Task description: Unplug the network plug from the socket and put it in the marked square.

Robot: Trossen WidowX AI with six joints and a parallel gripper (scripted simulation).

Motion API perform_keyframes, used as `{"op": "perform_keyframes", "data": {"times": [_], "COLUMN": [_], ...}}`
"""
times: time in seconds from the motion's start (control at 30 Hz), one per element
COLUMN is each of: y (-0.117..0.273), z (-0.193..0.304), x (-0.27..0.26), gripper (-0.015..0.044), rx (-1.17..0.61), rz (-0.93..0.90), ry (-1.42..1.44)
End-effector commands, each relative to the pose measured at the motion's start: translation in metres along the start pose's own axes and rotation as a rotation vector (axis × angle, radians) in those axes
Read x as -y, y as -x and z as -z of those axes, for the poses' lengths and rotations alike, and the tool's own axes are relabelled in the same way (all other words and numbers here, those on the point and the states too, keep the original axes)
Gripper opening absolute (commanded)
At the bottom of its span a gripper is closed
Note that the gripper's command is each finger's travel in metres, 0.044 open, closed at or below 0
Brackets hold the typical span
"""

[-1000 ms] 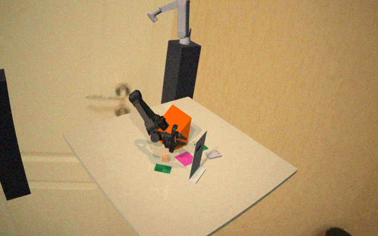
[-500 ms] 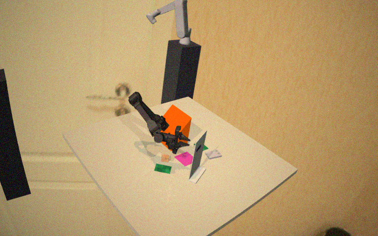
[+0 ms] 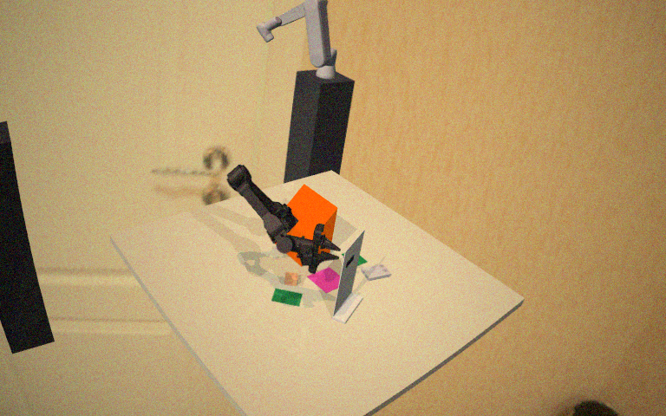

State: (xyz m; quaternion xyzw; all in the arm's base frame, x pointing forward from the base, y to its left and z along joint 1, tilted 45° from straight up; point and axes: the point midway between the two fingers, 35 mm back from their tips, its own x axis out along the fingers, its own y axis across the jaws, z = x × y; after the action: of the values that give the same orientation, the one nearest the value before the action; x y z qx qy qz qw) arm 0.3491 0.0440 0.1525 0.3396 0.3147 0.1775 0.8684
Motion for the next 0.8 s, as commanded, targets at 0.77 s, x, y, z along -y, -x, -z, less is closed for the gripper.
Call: {"op": "perform_keyframes", "data": {"times": [0.77], "y": [-0.028], "z": [-0.007], "x": [0.0], "gripper": [0.0096], "rx": [0.005], "rz": [0.0], "ry": [-0.004]}}
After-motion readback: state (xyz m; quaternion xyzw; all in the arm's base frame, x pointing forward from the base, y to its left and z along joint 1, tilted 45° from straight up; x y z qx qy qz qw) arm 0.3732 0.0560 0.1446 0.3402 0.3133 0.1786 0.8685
